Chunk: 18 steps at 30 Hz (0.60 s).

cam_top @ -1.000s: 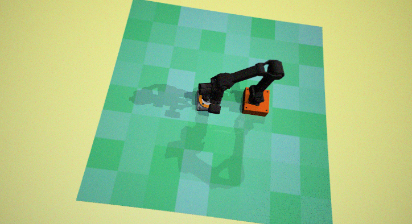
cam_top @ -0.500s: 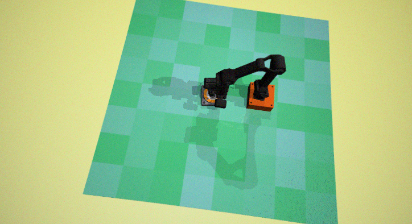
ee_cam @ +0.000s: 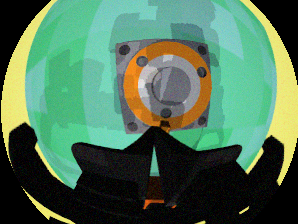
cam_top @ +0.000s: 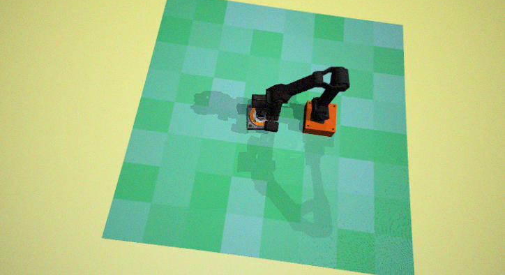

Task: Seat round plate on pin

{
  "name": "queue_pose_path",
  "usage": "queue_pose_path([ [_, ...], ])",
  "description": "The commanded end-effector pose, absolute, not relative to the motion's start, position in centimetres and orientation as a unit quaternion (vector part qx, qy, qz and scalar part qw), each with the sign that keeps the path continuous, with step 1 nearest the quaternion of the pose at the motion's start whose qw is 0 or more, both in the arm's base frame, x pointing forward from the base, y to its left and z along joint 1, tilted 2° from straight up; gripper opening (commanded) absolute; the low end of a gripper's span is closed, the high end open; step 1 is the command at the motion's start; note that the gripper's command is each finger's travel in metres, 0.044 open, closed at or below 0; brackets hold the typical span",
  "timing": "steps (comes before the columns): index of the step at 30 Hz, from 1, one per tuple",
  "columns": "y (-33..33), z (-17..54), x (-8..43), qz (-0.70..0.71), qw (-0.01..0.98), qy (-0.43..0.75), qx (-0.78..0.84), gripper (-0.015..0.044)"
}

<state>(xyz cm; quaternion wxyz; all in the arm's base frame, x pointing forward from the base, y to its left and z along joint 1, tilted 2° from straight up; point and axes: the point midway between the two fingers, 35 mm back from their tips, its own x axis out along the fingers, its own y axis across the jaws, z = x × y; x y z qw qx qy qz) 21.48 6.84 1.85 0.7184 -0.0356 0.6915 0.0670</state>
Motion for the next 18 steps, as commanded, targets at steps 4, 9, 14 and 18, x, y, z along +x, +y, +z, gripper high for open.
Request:
queue_pose_path([
  [4, 5.9, 1.7, 21.3, 0.066, 0.718, 0.692, -0.038, 0.0],
  [9, 5.3, 1.6, 21.3, 0.066, 0.718, 0.692, -0.038, 0.0],
  [14, 4.8, 1.5, 21.5, 0.066, 0.718, 0.692, -0.038, 0.0],
  [18, 4.5, 1.5, 21.6, 0.066, 0.718, 0.692, -0.038, 0.0],
])
